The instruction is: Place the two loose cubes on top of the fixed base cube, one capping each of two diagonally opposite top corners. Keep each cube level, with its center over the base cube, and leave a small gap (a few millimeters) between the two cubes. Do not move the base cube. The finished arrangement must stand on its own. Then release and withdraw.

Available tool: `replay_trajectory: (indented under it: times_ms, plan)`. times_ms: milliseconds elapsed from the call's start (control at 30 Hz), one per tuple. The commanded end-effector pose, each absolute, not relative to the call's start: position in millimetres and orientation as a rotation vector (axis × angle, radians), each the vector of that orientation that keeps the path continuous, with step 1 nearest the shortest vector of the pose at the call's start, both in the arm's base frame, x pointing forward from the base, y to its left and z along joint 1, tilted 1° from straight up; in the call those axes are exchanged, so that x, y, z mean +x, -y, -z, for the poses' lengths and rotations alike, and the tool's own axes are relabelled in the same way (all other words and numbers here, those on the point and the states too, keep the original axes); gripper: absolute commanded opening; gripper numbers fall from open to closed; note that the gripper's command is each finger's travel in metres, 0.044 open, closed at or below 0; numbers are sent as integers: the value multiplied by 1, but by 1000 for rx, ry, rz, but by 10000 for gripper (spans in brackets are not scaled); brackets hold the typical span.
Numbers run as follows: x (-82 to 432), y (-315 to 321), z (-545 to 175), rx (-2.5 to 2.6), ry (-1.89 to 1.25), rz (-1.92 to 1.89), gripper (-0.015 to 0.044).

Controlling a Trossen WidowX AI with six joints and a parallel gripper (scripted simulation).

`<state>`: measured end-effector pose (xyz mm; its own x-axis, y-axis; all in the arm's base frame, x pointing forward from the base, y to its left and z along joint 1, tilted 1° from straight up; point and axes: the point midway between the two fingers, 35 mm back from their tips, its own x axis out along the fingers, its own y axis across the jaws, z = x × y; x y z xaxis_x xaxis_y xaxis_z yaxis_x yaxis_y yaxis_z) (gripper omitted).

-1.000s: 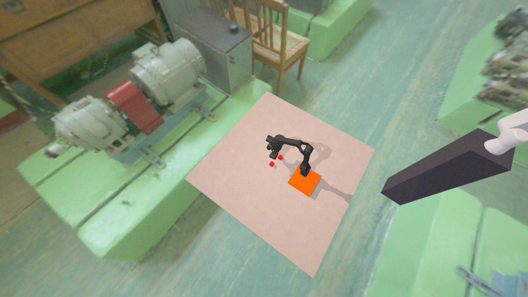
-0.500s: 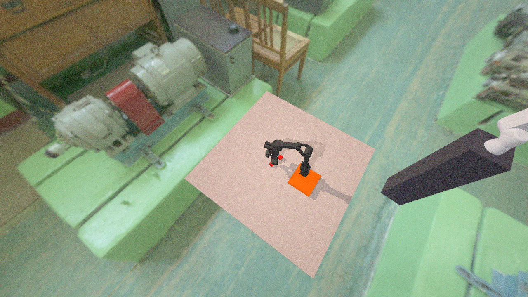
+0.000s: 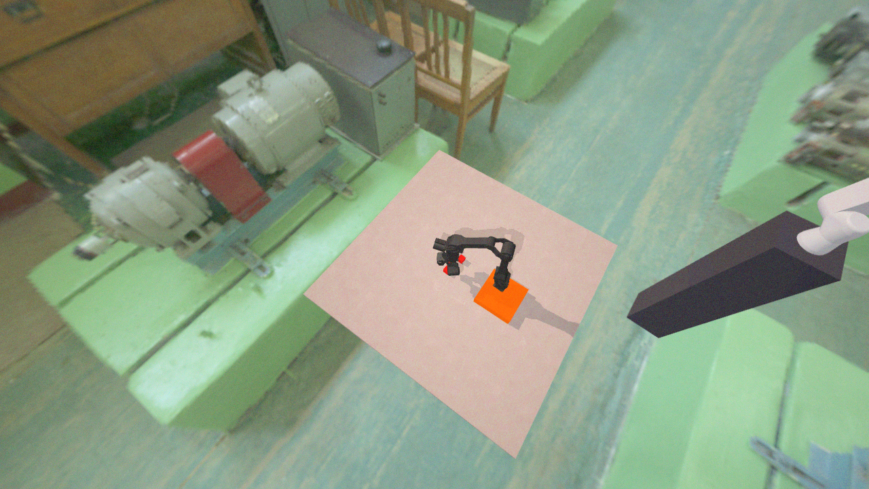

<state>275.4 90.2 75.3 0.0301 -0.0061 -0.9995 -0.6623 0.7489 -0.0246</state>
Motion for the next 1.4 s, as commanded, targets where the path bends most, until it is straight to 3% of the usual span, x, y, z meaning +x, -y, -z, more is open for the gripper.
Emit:
replay_trajectory:
  times_ms: [0,1367]
  plan:
    - [275,-90,-74,-587,-1469,-558,105]
    - [275,-92,-46,-586,-1469,-557,105]
